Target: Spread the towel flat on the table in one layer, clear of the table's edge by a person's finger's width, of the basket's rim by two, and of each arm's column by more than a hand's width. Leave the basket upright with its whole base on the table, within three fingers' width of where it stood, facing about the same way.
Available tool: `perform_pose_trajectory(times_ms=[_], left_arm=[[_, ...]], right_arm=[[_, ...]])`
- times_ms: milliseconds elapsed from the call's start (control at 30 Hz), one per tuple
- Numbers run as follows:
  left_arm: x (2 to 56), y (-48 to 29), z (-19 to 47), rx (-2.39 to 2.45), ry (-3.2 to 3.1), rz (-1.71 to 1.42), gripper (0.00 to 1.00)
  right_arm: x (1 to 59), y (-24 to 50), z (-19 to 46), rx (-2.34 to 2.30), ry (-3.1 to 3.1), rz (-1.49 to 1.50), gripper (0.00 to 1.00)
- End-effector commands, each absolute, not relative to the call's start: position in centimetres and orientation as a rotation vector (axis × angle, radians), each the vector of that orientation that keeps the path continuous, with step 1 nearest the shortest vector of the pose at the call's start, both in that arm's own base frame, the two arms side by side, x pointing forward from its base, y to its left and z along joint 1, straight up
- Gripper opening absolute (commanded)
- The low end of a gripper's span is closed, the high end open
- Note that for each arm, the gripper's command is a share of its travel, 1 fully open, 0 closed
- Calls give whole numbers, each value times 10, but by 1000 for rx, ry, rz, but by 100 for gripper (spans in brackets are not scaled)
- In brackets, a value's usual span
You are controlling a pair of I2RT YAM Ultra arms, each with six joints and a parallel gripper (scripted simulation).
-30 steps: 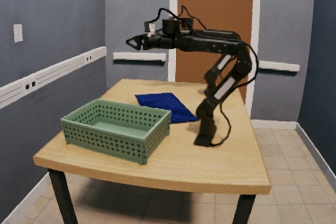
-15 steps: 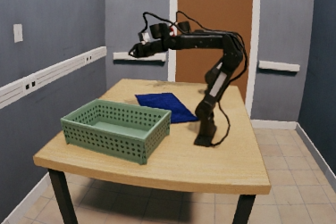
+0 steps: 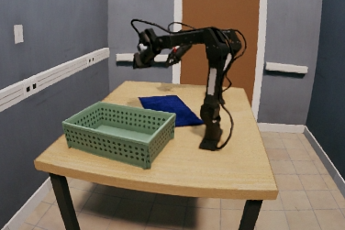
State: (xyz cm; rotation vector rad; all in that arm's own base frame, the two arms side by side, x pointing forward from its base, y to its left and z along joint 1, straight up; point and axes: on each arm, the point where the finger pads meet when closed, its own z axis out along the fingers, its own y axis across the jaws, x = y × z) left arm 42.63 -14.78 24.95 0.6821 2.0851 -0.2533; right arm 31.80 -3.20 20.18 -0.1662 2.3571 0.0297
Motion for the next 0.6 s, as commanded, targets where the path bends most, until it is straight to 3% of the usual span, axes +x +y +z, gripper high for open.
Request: perform_pose_trajectory(times_ms=[0, 567], left_arm=[[431, -174, 249, 831, 2110, -300, 34], [467, -260, 166, 1174, 2275, -412, 34]], right_arm=[[299, -35, 158, -226, 2535, 45, 34], [281, -47, 56, -412, 2973, 61, 34]])
